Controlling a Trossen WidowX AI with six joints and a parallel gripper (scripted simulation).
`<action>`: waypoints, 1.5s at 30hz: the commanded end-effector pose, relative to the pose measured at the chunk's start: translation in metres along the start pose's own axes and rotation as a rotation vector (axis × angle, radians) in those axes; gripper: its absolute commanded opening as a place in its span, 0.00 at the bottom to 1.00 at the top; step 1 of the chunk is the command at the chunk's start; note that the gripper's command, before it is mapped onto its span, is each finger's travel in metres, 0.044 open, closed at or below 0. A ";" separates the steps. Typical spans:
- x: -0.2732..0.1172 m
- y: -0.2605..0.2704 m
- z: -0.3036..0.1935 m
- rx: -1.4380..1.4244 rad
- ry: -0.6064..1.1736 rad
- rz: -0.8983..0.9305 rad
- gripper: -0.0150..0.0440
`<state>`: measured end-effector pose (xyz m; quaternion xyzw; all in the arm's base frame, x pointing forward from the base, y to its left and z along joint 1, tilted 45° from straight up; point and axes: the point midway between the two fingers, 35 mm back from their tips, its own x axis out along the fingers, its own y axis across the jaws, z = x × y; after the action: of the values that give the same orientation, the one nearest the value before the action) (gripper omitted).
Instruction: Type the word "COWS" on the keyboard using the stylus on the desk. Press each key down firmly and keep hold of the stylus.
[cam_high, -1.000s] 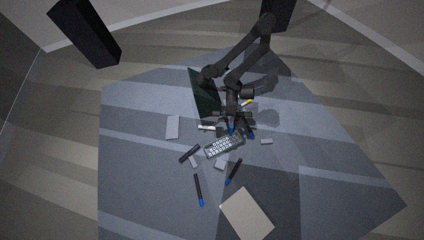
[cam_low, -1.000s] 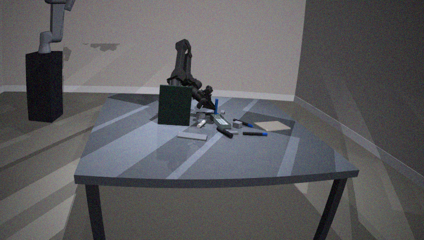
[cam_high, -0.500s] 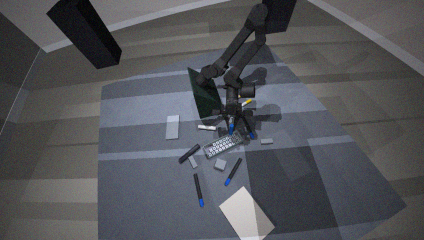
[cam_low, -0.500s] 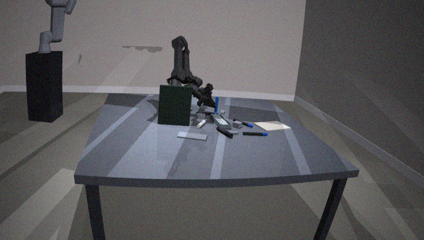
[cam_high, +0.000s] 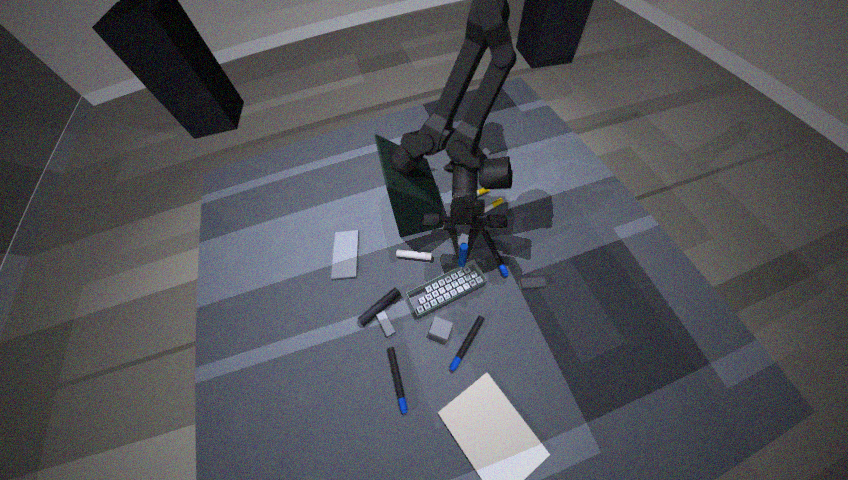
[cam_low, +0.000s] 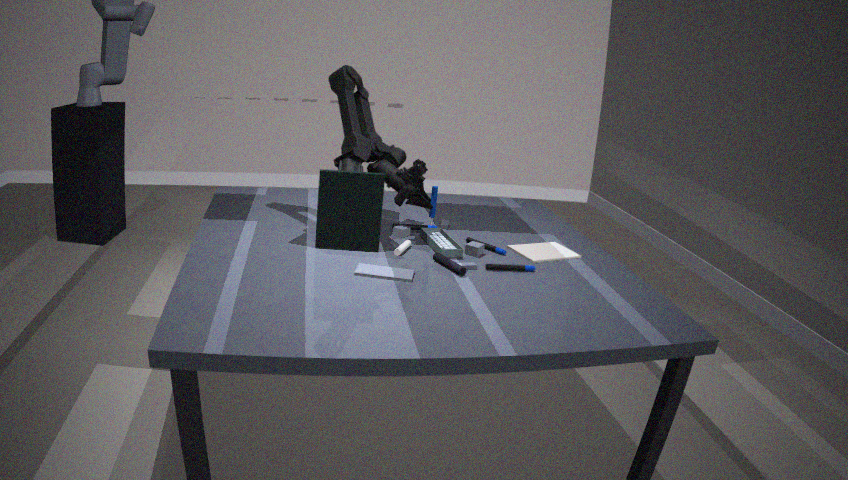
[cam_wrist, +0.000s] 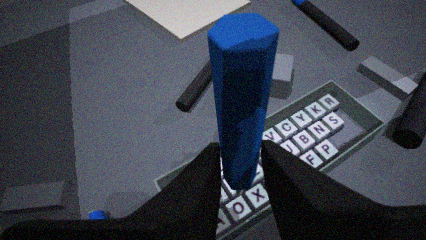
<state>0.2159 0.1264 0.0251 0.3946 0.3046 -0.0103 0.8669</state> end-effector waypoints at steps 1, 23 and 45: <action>0.000 0.000 -0.001 -0.001 0.001 -0.002 0.39; 0.020 0.031 0.013 -0.003 0.001 0.004 0.25; 0.032 0.031 -0.005 -0.002 0.001 0.003 0.39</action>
<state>0.2471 0.1571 0.0293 0.3948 0.3036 -0.0053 0.8671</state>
